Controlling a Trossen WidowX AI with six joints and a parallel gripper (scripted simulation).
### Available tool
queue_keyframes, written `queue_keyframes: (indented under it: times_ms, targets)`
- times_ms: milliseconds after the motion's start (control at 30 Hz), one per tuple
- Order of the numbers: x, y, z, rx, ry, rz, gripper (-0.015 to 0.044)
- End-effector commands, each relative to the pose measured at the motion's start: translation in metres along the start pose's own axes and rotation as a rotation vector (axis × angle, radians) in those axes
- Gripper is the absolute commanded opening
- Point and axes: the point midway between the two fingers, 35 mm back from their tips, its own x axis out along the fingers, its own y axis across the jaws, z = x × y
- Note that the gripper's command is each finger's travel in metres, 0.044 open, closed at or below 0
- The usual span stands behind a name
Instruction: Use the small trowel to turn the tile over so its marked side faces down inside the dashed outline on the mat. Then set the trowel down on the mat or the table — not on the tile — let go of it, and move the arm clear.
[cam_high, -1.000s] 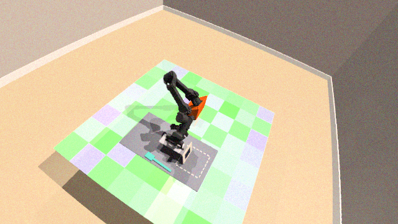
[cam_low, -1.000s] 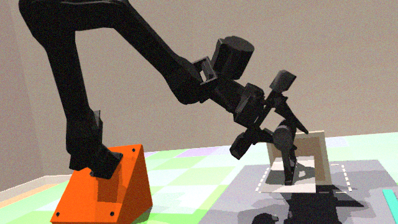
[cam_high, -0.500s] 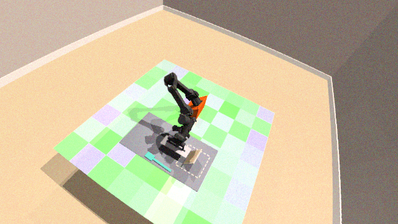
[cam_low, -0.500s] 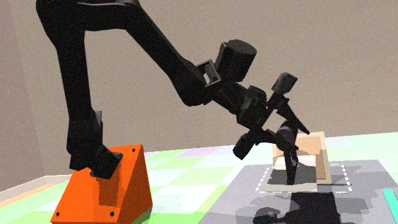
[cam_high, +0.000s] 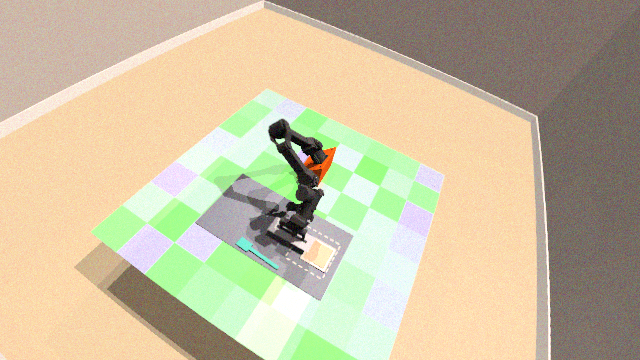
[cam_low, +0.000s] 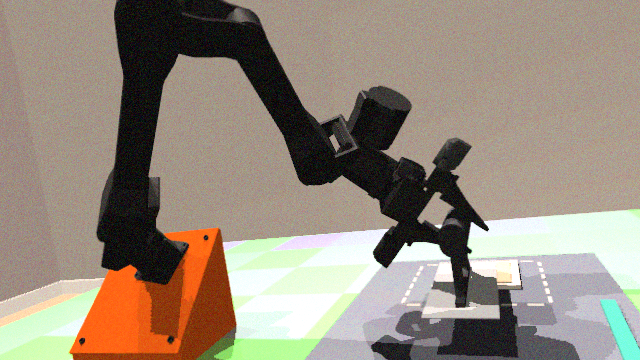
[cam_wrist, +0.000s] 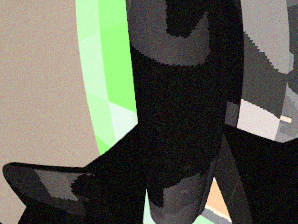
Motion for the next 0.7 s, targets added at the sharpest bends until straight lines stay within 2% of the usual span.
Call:
queue_keyframes:
  times_ms: [0, 667]
  targets:
    - [0.001, 0.005, 0.000, 0.013, -0.002, 0.013, 0.0000]
    - [-0.020, 0.037, 0.057, 0.012, -0.002, 0.012, 0.0000]
